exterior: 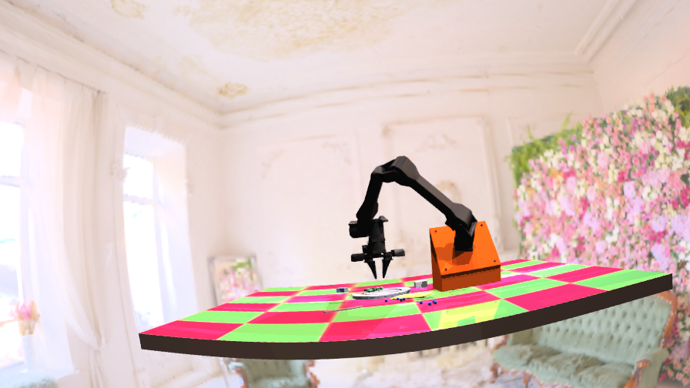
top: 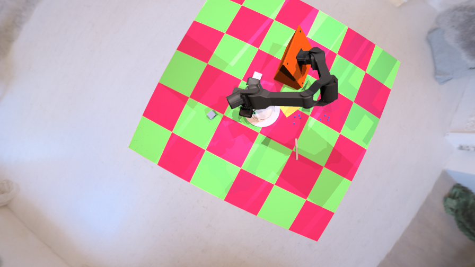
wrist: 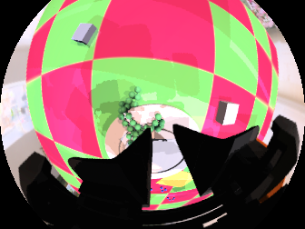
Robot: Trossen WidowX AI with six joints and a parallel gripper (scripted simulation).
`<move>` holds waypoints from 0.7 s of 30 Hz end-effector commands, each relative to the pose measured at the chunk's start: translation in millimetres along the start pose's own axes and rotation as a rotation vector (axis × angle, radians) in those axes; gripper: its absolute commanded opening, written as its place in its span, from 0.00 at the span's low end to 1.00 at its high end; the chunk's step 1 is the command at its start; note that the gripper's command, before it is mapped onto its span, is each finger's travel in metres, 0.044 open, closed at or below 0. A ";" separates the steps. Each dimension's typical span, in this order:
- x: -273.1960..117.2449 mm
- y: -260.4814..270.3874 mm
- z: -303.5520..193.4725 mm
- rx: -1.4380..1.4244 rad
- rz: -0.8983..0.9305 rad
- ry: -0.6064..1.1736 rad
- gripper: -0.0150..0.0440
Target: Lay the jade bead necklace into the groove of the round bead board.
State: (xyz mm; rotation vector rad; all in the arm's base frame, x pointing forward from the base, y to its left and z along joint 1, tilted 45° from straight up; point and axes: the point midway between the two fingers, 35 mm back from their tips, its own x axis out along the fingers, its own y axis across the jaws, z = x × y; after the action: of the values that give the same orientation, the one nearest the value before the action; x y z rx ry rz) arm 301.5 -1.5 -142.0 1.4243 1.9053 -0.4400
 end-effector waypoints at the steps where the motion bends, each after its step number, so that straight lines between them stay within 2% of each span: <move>1: 1.1 0.3 2.1 0.022 -0.002 -0.004 0.46; 5: 15.2 0.3 1.9 0.022 -0.002 -0.004 0.46; 9: 6.7 2.6 3.1 0.010 0.003 -0.012 0.46; 21: 24.3 1.7 2.6 0.016 0.000 -0.007 0.46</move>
State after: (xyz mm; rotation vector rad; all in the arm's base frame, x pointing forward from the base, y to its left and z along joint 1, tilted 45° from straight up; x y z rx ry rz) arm 304.9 8.7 -155.7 1.4227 1.8892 -0.4541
